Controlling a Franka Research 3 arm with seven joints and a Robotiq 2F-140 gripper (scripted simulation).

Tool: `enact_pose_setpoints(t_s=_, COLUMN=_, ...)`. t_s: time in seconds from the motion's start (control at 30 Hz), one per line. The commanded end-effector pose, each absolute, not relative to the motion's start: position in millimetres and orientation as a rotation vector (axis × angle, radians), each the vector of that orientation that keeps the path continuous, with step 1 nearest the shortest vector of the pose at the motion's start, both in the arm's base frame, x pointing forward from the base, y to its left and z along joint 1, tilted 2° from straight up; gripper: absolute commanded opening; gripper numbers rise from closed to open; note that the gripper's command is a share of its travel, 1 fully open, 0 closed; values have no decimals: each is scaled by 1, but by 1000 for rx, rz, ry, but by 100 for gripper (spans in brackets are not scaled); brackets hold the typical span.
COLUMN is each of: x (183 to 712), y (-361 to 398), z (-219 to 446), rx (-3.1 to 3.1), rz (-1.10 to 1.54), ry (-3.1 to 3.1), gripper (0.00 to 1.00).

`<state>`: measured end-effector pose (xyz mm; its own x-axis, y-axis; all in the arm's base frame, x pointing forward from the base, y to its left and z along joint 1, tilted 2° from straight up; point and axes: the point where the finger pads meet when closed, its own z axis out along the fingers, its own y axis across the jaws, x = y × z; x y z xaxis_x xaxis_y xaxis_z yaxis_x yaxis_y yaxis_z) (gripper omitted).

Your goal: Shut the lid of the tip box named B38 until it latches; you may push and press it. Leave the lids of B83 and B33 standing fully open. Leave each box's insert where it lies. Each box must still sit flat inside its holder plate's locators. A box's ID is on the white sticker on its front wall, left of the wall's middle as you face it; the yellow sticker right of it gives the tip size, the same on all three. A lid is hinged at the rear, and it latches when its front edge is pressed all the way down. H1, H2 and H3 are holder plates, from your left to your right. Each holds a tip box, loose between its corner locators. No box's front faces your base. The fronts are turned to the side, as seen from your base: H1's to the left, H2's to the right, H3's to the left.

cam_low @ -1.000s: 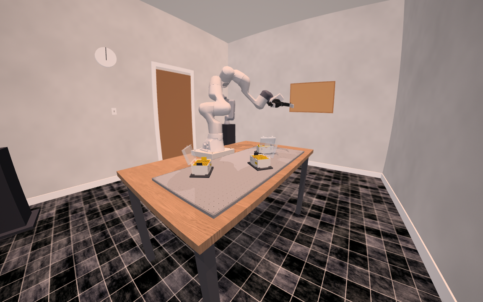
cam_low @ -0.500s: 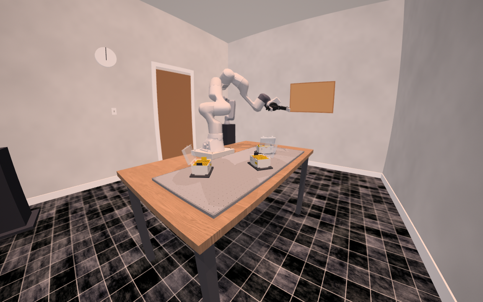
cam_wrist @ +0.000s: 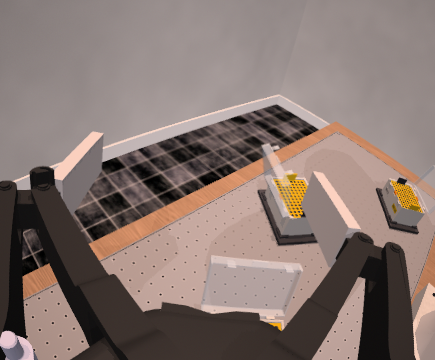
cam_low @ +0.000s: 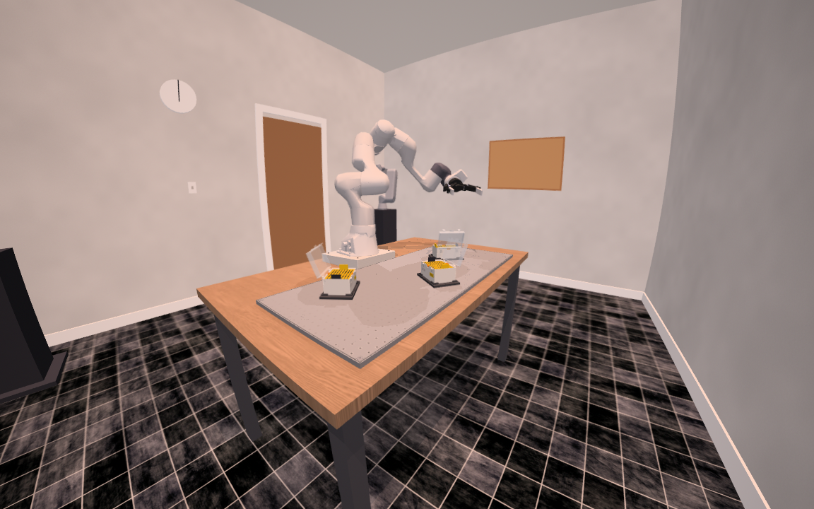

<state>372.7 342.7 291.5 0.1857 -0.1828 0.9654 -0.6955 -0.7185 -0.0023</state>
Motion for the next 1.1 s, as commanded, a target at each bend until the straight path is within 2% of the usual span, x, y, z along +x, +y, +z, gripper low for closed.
enact_pose_setpoints(t_s=0.0, x=356, y=350, z=282, rx=2024, rz=1555, ry=-846, gripper=100)
enact_pose_setpoints(t_s=1.07, x=246, y=388, z=215, rx=2075, rz=1518, ry=-809, gripper=100)
